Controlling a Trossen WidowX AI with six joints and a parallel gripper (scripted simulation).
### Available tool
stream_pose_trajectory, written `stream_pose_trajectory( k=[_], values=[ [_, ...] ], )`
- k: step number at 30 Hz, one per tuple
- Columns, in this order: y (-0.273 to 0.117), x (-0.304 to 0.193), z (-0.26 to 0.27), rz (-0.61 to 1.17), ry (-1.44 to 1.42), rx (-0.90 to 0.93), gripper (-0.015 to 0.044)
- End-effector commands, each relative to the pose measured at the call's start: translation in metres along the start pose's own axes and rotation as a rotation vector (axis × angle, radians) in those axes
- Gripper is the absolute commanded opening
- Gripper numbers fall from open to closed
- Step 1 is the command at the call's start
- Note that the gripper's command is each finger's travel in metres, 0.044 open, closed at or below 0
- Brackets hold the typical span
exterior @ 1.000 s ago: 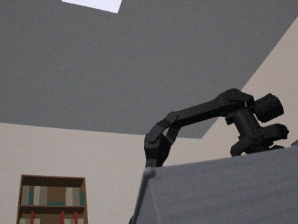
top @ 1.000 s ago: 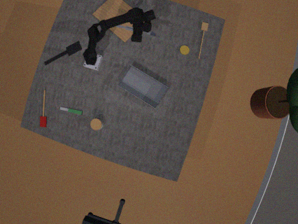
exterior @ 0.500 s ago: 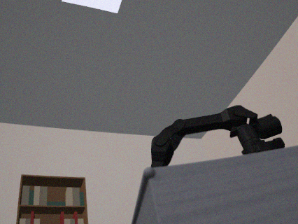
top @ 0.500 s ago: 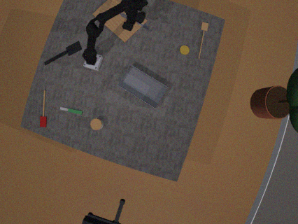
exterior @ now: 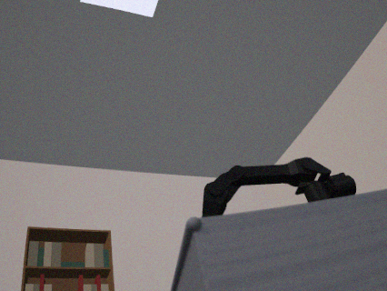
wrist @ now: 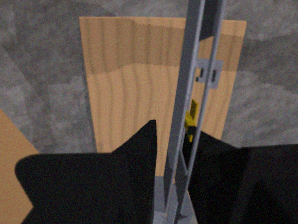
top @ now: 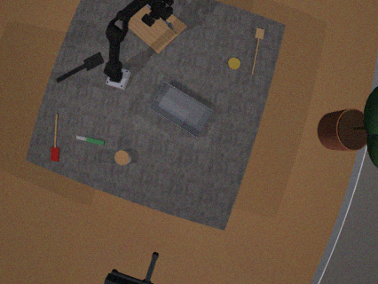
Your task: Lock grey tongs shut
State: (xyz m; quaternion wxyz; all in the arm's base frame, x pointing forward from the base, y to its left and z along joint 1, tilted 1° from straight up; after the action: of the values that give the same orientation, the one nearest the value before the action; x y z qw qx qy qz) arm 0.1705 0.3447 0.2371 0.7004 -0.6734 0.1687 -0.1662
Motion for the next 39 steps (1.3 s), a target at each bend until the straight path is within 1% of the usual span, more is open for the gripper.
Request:
stream_pose_trajectory(
  k=[1, 13, 24, 28, 39],
  values=[
    [-0.003, -0.021, 0.001, 0.001, 0.081, 0.010, -0.0150],
    [-0.003, -0.083, -0.004, 0.007, 0.305, 0.005, -0.0150],
    [-0.002, -0.085, -0.004, 0.022, 0.318, 0.001, -0.0150],
    [0.005, -0.078, -0.003, 0.107, 0.325, -0.017, -0.0150],
    [0.027, -0.052, -0.003, 0.442, 0.340, -0.042, -0.0150]
  ],
)
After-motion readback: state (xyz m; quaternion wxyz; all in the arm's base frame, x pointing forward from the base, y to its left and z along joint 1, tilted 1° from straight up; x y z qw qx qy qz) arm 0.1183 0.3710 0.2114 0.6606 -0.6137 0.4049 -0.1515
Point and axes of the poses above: the point midway between the two fingers, 35 mm back from their tips, its own y axis out along the fingers, its own z axis across the jaws, x = y × z, the point moved 8 cm from there along -y, back along the fingers, and after that the axes turned 2 degrees about y, right-handed, at the moved point
